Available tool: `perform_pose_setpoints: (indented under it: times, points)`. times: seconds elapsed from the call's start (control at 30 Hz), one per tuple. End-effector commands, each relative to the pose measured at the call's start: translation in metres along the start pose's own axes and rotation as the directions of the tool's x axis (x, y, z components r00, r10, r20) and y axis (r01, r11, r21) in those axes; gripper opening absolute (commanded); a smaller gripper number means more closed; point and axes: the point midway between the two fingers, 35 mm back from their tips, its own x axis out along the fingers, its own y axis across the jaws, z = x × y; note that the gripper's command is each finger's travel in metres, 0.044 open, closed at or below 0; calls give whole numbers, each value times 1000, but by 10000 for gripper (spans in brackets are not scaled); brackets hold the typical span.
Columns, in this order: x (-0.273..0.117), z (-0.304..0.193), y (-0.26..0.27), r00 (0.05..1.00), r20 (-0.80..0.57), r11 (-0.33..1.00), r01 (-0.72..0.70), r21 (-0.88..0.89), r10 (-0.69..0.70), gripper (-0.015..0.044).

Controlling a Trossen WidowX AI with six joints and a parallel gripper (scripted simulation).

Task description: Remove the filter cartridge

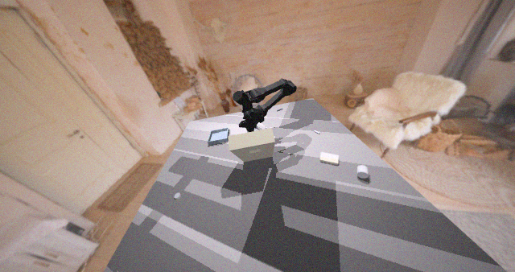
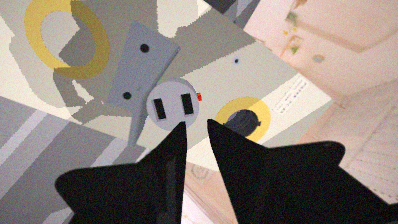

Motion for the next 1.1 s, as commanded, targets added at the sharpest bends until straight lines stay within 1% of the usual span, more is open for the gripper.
perform_pose_setpoints:
  times: [0.0,0.23,0.37,0.47,0.7,0.77,0.8,0.83,0.9,0.97,1.07]
  points:
    - [0,2,1,1000,3,1000,7,-9,-7,90]
    - [-8,-35,-58,1000,3,1000,7,-9,-7,90]
    - [-8,-38,-63,1000,3,1000,7,-9,-7,90]
    - [-15,-45,-72,1000,1,1000,5,-13,-5,169]
    - [-51,-70,-113,1000,-4,1000,7,-29,-7,352]
    - [-55,-72,-117,1000,-5,999,9,-31,-9,405]
    - [-54,-71,-116,1000,-3,1000,6,-13,-6,379]
    - [-53,-70,-113,1000,1,999,-3,40,3,352]
    - [-48,-66,-104,999,16,971,-39,236,36,305]
    - [-42,-61,-93,997,35,894,-81,440,73,305]
    - [-34,-52,-76,989,67,698,-138,702,129,305]
